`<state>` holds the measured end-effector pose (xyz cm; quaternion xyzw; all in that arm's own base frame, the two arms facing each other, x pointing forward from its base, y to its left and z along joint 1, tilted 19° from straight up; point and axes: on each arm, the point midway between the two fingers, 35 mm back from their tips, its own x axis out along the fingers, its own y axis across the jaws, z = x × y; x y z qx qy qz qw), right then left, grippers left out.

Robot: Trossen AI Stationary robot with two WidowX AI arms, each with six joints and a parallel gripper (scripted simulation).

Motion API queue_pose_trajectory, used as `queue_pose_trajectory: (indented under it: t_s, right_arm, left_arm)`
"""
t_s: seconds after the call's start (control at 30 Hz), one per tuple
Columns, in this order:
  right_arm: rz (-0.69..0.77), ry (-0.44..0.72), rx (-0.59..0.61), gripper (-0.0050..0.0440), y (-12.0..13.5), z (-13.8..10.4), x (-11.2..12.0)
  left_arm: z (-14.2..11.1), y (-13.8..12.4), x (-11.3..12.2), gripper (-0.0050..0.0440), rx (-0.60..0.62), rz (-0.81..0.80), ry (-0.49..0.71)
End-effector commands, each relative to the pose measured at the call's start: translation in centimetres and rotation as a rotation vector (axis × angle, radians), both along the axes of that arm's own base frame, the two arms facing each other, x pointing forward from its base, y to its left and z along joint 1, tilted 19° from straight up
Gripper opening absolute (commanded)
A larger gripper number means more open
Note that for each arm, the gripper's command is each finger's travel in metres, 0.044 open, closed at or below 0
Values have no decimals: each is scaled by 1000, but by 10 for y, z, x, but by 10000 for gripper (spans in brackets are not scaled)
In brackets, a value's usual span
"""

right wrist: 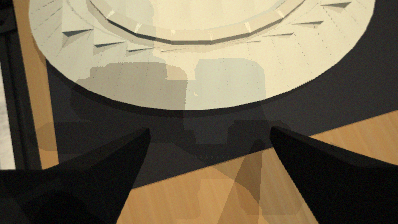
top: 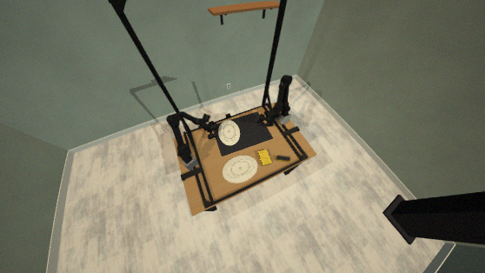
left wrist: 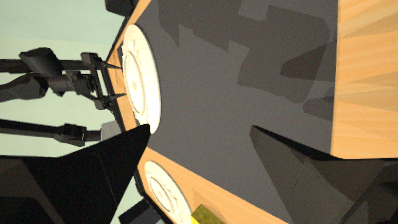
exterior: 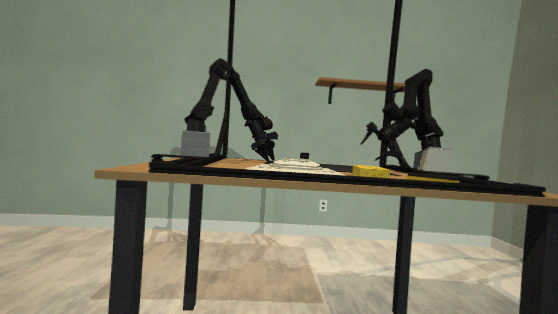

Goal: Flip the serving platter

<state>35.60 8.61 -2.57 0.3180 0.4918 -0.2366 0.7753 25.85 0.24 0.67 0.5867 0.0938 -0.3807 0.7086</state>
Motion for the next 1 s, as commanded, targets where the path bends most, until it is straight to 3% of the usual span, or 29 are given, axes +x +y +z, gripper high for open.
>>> queue_pose_trajectory:
  t_s: [0.0, 0.97]
  right_arm:
    - [1, 11, -2, 440, 4, 0, -8]
    - [2, 14, 1, 440, -4, 35, -11]
  left_arm:
    - [0, 0, -1, 440, 0, -1, 0]
    - [0, 0, -1, 440, 0, 0, 0]
